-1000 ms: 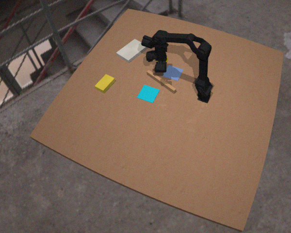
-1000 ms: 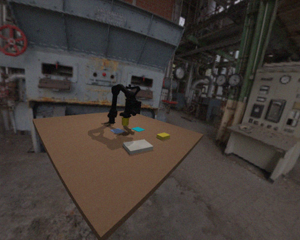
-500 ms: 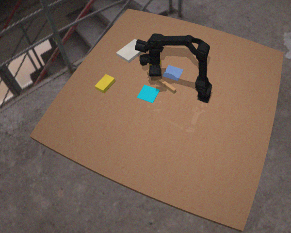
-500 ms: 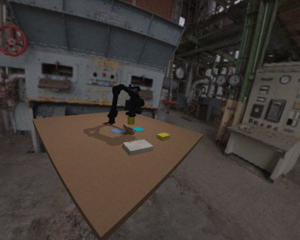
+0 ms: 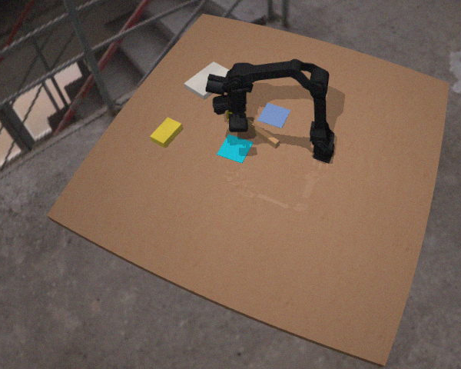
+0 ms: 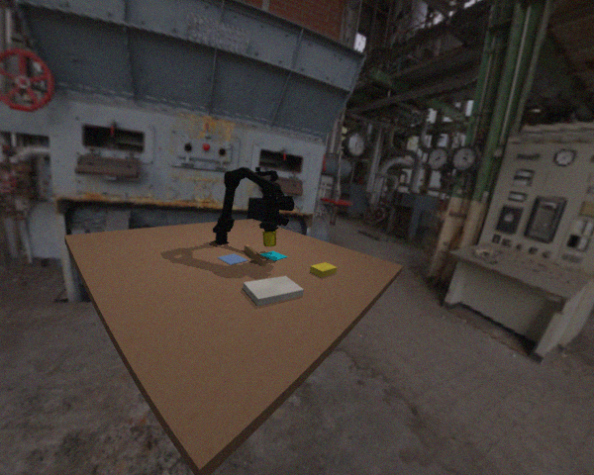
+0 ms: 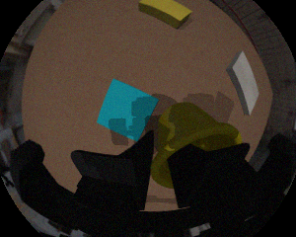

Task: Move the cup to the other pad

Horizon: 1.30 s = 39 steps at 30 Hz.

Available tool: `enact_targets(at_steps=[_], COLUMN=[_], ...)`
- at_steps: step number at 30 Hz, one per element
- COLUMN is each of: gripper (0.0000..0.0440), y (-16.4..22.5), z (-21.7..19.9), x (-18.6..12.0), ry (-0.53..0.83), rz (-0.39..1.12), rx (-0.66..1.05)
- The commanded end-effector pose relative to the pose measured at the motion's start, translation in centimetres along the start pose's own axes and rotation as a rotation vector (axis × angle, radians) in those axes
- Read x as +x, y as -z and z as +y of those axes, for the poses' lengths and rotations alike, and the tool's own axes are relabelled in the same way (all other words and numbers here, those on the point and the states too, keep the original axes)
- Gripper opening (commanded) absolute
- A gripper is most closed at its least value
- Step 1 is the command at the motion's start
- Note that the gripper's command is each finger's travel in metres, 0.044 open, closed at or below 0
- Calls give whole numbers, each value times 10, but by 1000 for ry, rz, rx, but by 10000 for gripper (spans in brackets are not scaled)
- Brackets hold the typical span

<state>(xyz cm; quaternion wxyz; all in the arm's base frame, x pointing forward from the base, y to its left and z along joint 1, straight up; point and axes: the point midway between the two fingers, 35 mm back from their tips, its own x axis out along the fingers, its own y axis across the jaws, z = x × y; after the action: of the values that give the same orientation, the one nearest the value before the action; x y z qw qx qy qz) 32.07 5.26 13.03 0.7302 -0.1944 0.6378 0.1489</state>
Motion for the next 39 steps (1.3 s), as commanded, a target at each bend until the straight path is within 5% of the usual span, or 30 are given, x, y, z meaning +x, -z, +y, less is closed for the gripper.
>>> enact_targets(at_steps=[1,22,34,39], gripper=[0,3,64,145], y=[-5,-15,-8,-14], z=[10,71,76,76], x=[4,41,62,57], ry=[-6,-14,-5,-14], rz=[-5,-12,-19,-63], rx=[-10,-47,-29,-10])
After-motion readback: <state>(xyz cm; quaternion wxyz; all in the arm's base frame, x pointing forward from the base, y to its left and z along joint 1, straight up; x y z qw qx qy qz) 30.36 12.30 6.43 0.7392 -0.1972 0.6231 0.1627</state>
